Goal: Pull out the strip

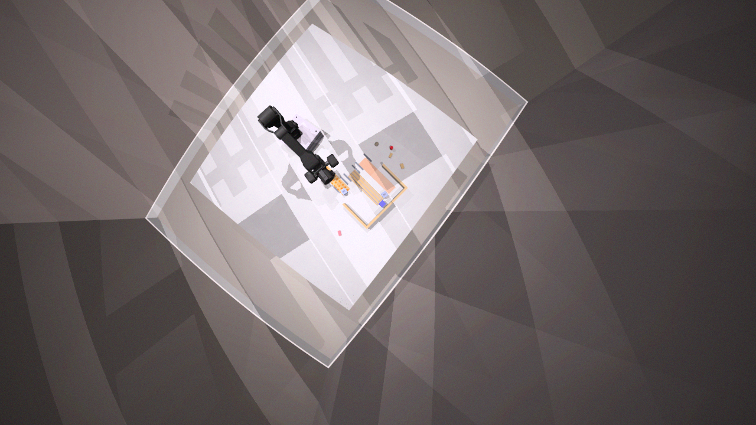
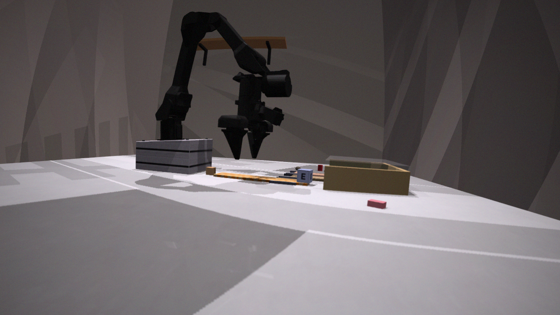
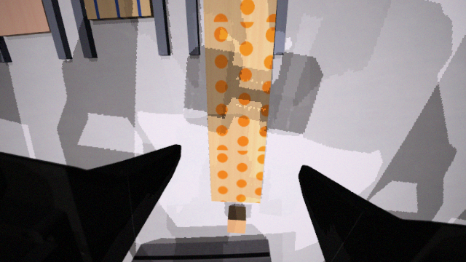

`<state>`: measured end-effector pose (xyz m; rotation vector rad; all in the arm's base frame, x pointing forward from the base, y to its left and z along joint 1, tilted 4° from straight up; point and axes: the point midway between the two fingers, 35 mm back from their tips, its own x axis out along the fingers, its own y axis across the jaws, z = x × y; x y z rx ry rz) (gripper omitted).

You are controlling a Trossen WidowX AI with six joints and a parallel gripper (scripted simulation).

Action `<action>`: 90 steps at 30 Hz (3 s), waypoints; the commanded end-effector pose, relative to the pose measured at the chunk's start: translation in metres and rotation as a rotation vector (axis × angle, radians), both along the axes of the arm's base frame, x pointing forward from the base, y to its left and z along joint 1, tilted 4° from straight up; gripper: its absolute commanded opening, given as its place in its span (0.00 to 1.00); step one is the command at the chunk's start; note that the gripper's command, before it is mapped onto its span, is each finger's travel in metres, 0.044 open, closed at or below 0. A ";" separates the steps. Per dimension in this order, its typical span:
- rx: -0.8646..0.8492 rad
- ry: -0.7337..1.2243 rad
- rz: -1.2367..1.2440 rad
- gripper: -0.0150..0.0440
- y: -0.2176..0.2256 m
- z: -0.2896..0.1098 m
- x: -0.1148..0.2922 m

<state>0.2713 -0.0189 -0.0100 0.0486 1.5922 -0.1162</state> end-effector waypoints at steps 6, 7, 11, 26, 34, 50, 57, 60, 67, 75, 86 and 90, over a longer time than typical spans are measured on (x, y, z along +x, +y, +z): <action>-0.002 -0.001 -0.005 1.00 0.000 0.003 0.035; -0.002 -0.001 -0.005 1.00 0.000 0.004 0.039; -0.002 -0.003 -0.005 1.00 0.000 0.005 0.055; -0.002 -0.008 -0.005 1.00 0.002 0.012 0.115; -0.002 -0.011 -0.005 1.00 0.003 0.015 0.147; -0.002 -0.011 -0.005 0.68 0.003 -0.005 0.154; -0.002 -0.011 -0.005 0.68 0.003 -0.016 0.153; -0.002 -0.011 -0.005 0.68 0.002 -0.021 0.153; -0.002 -0.011 -0.005 0.68 0.002 -0.032 0.153; -0.002 -0.011 -0.005 0.68 0.002 -0.040 0.152; -0.001 -0.011 -0.004 0.39 0.002 -0.037 0.152; -0.001 -0.011 -0.004 0.25 0.002 -0.033 0.147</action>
